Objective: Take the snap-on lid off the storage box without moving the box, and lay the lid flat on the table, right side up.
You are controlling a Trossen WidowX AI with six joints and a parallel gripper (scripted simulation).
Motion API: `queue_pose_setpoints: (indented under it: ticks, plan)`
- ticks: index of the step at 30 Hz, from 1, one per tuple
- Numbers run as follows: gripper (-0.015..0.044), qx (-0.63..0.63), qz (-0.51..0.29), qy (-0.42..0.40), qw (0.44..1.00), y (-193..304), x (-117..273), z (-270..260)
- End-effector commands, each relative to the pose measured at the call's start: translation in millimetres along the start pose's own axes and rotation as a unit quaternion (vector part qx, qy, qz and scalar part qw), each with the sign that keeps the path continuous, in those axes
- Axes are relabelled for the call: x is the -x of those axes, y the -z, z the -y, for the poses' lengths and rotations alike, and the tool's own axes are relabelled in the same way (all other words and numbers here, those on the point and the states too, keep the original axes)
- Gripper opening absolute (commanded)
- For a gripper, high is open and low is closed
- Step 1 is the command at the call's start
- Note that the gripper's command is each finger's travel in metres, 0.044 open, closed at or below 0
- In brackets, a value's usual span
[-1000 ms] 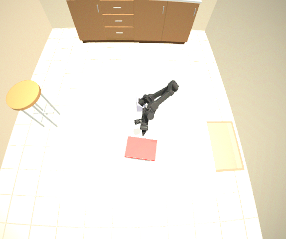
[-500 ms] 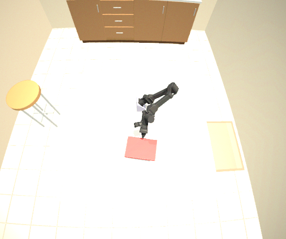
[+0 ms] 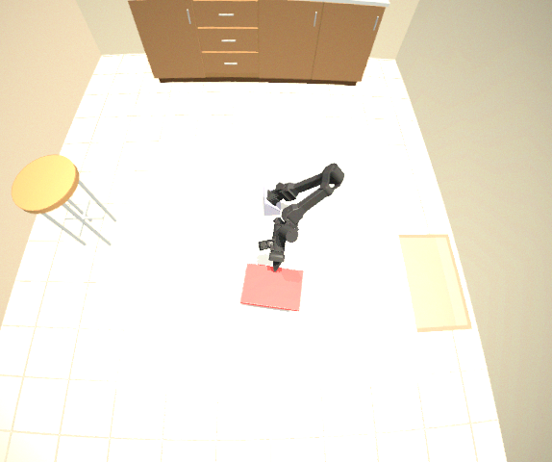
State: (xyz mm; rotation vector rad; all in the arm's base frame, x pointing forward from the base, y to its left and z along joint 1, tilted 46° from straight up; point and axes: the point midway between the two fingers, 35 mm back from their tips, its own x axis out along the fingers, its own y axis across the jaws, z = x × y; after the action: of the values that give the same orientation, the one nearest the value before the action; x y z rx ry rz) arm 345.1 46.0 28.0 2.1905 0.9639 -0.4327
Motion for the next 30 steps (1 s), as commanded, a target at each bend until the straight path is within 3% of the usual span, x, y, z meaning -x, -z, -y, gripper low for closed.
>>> queue_pose_setpoints:
  ticks: [1,9,12,30]
  plan:
    - [0.0123,-0.003,0.001,0.001,1.000,-0.8,-2.1,1.2]
    - [0.0070,-0.003,0.001,0.001,1.000,-0.8,-2.1,1.2]
    - [0.0000,-0.003,0.001,0.001,1.000,-0.8,-2.1,1.2]
    - [0.0000,-0.001,0.000,0.001,1.000,-0.2,0.7,-1.9]
